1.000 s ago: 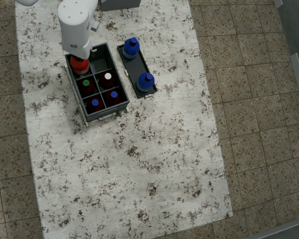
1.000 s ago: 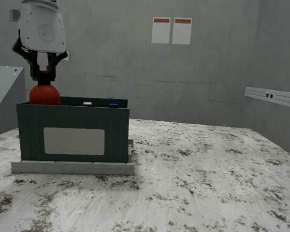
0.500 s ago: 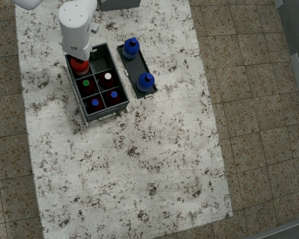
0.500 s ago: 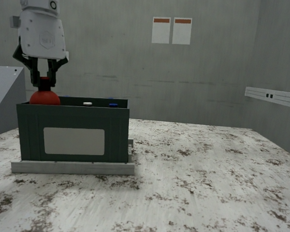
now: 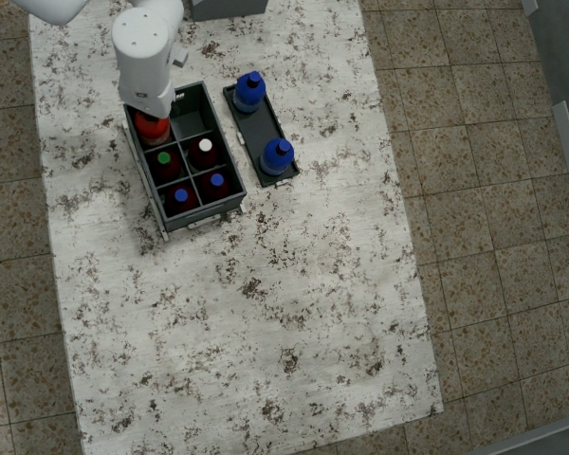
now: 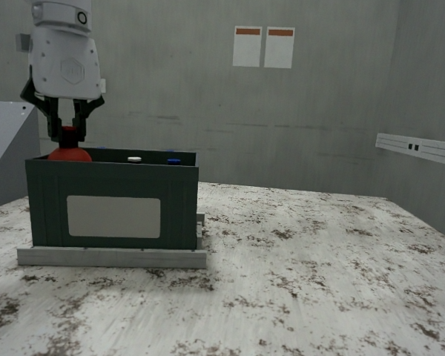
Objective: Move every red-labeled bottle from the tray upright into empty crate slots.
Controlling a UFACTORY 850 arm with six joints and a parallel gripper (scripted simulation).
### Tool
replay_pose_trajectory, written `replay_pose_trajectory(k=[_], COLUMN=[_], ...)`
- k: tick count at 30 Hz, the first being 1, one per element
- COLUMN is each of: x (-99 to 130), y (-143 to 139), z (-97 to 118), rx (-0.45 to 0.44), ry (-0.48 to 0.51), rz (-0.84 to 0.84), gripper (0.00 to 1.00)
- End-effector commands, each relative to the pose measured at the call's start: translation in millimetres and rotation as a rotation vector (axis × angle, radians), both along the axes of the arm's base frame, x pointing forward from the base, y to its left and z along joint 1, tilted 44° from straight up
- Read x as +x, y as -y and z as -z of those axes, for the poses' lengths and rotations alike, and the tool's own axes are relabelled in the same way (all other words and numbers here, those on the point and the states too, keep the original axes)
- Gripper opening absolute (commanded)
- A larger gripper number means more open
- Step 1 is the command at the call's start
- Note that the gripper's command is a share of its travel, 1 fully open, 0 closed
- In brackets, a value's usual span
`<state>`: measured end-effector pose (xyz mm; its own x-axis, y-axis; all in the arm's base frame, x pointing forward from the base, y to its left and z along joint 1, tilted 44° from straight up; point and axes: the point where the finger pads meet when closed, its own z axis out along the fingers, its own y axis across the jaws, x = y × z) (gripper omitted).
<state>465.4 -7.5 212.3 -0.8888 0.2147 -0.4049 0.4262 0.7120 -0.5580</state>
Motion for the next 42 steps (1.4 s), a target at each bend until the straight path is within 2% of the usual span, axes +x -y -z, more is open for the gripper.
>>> replay_pose_trajectory(k=[1,42], x=[1,6], y=[3,21], z=[3,22], rx=[0.000,0.000], ry=[0.001,0.001], rz=[-0.001,-0.001], gripper=[0.00,0.00])
